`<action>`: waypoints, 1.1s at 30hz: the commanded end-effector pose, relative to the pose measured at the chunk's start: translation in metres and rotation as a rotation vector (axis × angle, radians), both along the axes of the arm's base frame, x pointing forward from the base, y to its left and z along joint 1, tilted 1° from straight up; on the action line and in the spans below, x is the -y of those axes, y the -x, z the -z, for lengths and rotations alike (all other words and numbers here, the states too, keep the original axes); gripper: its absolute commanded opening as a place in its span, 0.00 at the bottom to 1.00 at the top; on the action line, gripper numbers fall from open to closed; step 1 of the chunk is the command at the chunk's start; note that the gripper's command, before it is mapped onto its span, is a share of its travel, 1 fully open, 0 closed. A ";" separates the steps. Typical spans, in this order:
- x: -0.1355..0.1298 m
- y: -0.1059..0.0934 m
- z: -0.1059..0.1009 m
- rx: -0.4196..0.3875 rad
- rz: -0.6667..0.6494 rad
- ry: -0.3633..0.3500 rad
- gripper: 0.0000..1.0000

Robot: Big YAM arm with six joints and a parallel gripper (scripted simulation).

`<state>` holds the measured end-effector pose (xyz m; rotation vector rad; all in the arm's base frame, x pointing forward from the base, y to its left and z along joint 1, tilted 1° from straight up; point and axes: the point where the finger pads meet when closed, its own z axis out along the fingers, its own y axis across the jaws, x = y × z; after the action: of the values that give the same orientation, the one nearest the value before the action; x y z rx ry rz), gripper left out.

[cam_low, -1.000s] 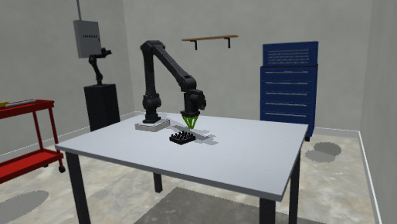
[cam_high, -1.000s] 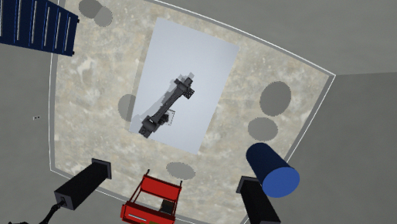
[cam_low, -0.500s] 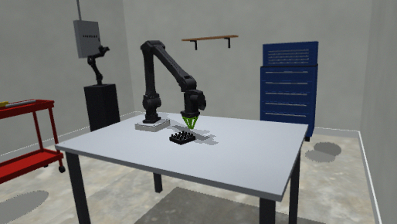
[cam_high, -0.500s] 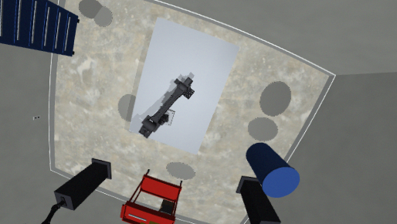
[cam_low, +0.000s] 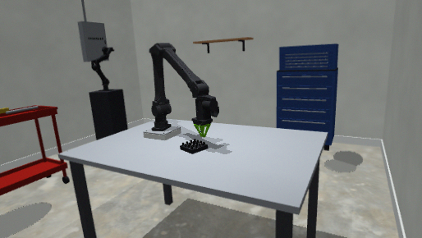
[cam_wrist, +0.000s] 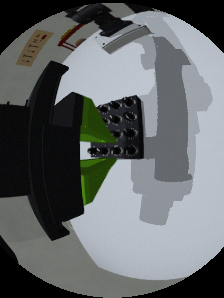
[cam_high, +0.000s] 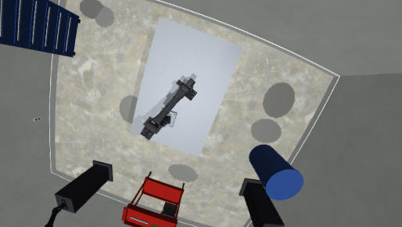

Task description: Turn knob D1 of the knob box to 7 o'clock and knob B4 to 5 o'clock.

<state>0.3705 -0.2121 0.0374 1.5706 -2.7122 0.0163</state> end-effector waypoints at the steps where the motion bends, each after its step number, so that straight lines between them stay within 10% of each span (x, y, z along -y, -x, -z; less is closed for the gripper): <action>1: 0.006 -0.012 -0.014 0.033 -0.012 0.013 0.20; 21: 0.006 -0.012 -0.014 0.034 0.000 0.013 0.20; 33: 0.010 -0.021 -0.029 0.067 0.251 0.025 0.20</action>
<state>0.3699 -0.2110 0.0374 1.3895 -2.8106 0.0082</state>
